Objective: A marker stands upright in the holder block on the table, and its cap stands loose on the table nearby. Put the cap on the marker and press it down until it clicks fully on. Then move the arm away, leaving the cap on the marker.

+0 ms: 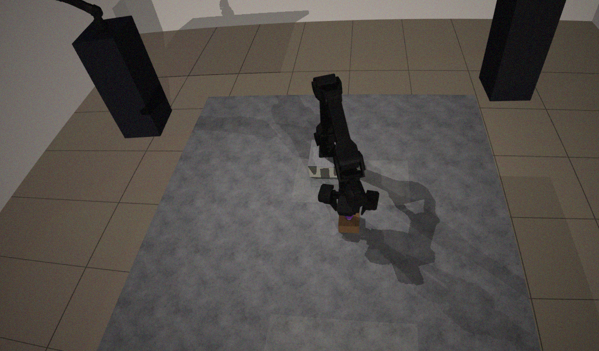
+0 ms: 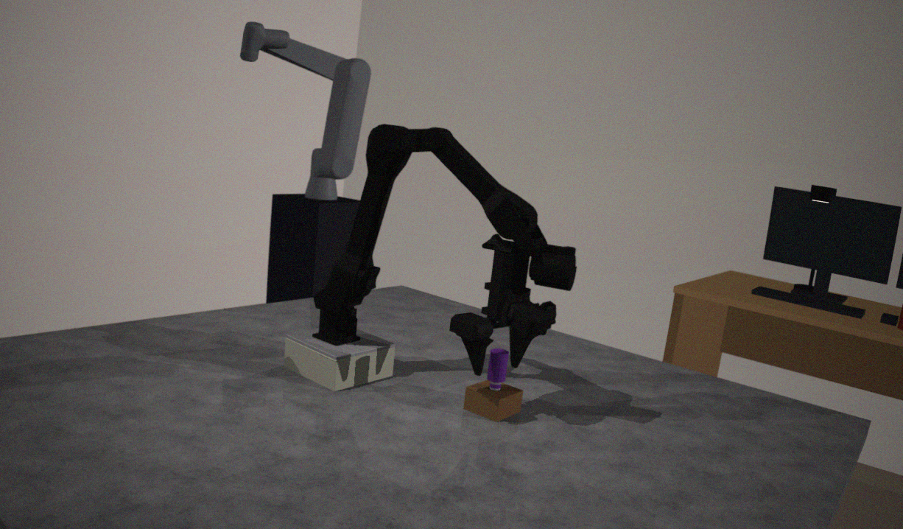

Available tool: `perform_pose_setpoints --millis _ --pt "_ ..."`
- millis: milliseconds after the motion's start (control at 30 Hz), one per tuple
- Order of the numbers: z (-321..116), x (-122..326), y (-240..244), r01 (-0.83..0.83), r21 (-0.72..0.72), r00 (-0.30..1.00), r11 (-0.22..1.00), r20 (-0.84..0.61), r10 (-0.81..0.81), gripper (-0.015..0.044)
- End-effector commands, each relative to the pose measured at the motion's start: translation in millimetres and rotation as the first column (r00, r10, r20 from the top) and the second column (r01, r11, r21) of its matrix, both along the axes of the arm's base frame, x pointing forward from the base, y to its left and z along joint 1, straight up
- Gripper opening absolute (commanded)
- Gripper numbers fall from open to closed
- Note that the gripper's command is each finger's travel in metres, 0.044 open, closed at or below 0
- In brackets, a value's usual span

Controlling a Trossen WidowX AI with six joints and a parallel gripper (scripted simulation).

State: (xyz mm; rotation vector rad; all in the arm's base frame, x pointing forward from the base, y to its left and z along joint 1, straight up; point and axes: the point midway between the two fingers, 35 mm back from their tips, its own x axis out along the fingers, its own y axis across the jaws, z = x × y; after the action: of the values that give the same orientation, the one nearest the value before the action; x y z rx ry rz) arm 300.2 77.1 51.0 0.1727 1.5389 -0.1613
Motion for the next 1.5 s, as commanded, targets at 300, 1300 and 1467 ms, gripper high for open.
perform_pose_setpoints --millis 300,1300,1467 --pt "73 -2 0 -0.012 0.001 1.000 1.000 0.004 0.012 0.0414" --pt "62 -1 0 -0.146 -0.004 0.989 0.989 0.006 0.146 0.0000" --pt "55 -1 0 -0.146 -0.004 0.989 0.989 0.006 0.146 0.0000"
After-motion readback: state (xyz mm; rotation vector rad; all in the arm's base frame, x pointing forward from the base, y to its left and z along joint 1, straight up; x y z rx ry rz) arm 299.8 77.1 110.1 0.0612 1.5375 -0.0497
